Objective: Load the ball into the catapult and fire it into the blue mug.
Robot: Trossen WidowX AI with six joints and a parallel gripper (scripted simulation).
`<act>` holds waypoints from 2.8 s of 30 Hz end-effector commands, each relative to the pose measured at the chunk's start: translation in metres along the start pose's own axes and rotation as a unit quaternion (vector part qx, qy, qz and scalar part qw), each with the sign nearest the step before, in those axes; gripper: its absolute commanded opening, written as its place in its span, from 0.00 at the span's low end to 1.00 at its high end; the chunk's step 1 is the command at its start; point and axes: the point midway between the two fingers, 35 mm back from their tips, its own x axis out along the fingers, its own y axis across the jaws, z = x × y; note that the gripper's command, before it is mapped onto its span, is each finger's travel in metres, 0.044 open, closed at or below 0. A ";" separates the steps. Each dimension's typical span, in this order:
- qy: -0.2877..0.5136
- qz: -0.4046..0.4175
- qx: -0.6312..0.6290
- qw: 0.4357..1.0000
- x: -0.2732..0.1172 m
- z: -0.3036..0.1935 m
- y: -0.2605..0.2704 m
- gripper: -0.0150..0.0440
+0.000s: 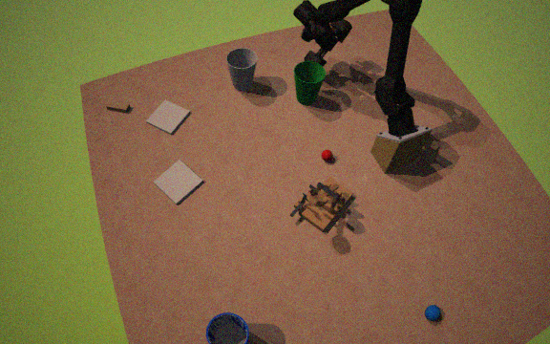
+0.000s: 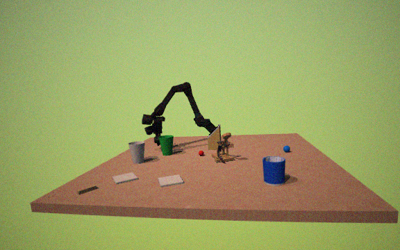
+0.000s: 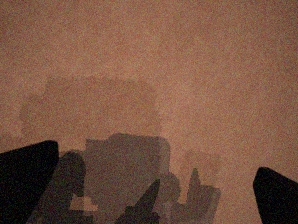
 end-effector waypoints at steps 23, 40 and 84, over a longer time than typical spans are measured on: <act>-0.091 0.217 -0.042 0.971 -0.076 0.049 0.143 1.00; -0.077 0.327 -0.277 0.900 -0.177 -0.032 0.279 1.00; -0.188 0.230 -0.698 0.652 -0.335 -0.323 0.317 0.69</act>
